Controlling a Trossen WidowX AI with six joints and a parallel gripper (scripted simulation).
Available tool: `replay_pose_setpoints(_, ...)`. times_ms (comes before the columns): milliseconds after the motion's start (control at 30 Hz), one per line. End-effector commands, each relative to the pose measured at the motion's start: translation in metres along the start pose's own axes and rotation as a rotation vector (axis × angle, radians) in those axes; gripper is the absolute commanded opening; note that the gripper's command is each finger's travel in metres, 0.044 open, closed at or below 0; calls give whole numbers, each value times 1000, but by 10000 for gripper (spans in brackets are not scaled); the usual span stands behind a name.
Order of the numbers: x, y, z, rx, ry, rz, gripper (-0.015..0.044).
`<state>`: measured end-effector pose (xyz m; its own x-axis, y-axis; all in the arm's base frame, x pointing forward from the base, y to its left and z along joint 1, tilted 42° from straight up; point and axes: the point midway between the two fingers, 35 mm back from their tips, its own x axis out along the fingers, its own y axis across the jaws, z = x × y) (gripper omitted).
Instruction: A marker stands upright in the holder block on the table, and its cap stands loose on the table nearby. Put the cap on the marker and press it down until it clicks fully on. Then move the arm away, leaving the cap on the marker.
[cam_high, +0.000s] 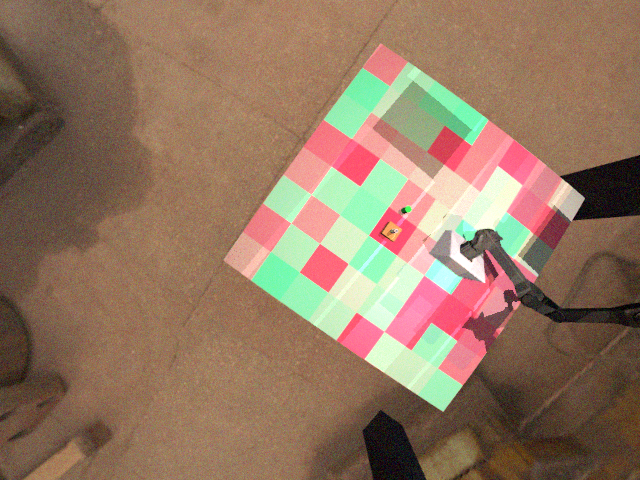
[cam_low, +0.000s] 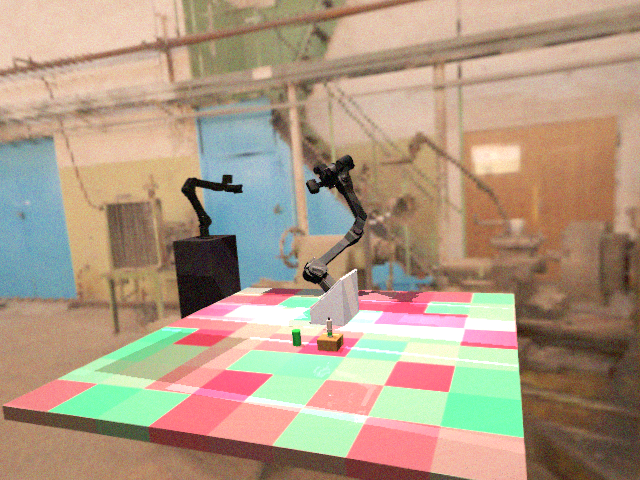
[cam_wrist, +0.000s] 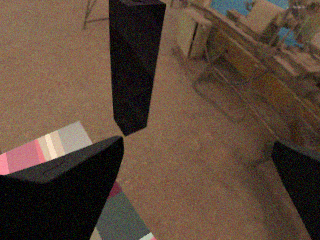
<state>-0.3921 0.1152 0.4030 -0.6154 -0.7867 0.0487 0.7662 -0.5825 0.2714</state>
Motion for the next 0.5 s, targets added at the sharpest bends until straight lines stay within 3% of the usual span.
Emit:
replay_pose_setpoints(0, 1, 2, 1, -4, -2, 3, 374)
replay_pose_setpoints(167, 21, 55, 29, -111, -64, 89, 249)
replay_pose_setpoints(467, 28, 149, 67, -290, -188, 214, 249)
